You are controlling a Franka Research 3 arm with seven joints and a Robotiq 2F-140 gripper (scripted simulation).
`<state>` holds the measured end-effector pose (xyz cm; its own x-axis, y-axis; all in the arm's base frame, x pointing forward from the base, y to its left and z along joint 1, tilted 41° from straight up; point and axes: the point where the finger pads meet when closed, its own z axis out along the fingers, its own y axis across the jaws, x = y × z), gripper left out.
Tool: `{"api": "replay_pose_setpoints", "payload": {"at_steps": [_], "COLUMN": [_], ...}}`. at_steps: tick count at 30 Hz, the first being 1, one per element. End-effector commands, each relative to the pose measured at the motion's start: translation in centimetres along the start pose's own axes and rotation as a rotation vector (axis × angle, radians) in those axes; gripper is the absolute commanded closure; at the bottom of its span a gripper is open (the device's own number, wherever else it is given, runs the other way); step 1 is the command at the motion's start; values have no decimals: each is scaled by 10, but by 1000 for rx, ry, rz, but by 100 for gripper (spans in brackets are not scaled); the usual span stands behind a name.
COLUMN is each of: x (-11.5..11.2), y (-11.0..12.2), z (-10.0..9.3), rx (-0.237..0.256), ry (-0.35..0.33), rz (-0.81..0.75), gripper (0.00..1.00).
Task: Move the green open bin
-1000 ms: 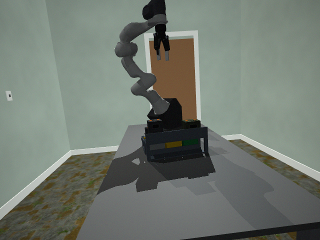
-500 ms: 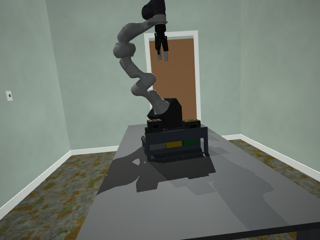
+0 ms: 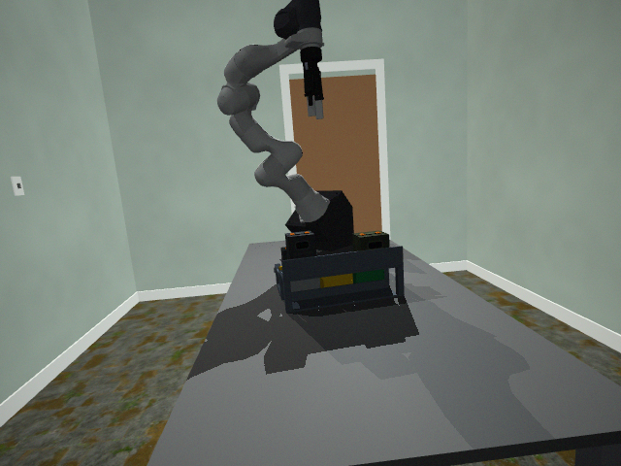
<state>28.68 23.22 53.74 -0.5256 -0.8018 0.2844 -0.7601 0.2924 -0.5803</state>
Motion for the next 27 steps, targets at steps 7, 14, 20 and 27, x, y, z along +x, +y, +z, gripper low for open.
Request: {"api": "replay_pose_setpoints", "payload": {"at_steps": [7, 14, 20, 27], "x": [2, 2, 1, 2], "y": [-1, -1, -1, -1], "z": [1, 1, 1, 1], "rx": [-1, -1, -1, -2], "ry": [9, 9, 9, 13], "rz": [-260, -260, -322, -393], "gripper": [43, 43, 43, 43]}}
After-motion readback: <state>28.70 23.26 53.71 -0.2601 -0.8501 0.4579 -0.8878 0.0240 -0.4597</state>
